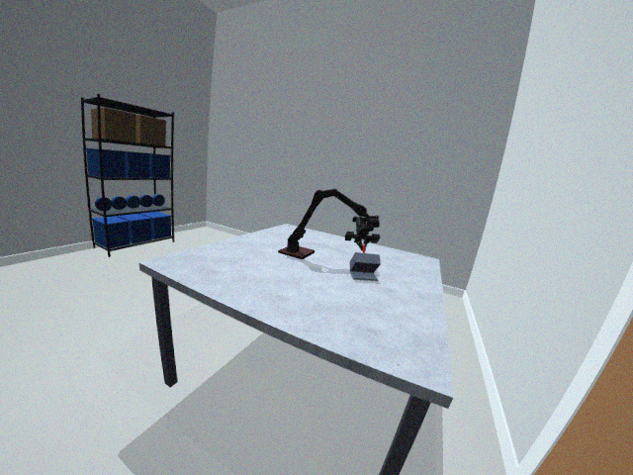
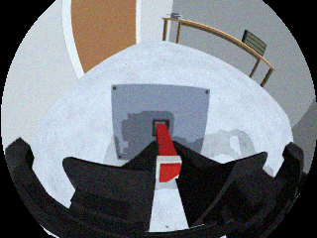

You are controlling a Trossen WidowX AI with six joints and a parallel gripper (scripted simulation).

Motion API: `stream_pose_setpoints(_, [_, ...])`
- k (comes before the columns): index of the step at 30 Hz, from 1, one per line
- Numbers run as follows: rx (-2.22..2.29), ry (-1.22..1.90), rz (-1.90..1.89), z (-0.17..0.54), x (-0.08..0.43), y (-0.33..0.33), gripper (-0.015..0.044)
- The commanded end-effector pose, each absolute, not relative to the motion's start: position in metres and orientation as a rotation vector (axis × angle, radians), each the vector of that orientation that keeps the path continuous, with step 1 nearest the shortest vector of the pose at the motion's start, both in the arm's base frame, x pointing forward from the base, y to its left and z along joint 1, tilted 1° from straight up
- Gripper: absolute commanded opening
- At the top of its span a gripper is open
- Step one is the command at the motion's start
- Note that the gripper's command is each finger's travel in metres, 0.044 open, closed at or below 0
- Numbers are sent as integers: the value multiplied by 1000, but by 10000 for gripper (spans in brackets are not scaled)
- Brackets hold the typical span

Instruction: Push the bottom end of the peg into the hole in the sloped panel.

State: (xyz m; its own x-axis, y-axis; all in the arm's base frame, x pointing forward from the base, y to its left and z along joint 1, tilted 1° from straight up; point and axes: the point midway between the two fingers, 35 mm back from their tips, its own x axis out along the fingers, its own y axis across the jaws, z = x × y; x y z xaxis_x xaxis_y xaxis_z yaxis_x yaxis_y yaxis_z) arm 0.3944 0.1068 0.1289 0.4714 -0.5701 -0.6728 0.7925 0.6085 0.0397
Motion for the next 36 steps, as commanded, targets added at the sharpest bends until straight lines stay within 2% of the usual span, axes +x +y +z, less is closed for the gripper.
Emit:
stream_pose_setpoints(1, [366, 672, -858, 126, 394, 105, 0])
stream_pose_setpoints(36, [365, 671, -858, 114, 403, 94, 0])
